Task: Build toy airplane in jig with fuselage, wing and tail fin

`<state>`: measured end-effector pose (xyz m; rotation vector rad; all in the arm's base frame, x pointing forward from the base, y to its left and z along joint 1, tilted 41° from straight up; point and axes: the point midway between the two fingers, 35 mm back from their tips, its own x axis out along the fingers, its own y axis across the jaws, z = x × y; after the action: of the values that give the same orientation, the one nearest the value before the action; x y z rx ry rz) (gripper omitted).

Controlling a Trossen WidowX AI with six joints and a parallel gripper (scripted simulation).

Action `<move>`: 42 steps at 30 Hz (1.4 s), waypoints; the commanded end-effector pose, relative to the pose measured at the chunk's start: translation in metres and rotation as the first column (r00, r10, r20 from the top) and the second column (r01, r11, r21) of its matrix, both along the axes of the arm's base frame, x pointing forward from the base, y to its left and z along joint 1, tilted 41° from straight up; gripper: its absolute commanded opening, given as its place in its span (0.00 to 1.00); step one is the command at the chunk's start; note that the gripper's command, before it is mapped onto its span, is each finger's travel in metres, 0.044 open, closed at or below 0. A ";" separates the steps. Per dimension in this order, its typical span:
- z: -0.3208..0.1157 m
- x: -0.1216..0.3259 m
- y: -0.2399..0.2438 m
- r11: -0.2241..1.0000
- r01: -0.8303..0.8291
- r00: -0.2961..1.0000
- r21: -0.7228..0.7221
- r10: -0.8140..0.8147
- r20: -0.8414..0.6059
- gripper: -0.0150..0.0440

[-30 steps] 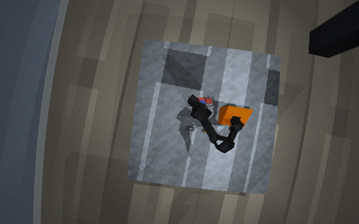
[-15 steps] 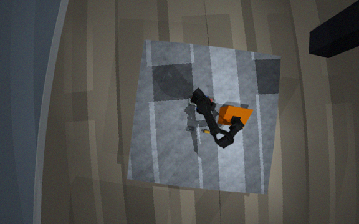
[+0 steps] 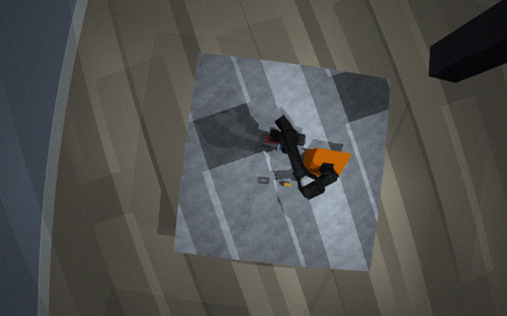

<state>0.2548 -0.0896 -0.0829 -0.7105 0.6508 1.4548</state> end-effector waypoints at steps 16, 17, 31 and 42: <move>-0.005 -0.005 0.000 1.000 -0.031 0.999 0.004 0.031 0.017 0.58; -0.005 -0.005 0.000 1.000 -0.031 0.999 0.004 0.031 0.017 0.58; -0.018 -0.005 0.009 1.000 -0.031 0.999 0.004 0.030 0.017 0.58; -0.031 -0.004 0.021 1.000 -0.031 0.999 0.005 0.031 0.018 0.58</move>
<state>0.2521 -0.0735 -0.1095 -0.7458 0.6236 1.4754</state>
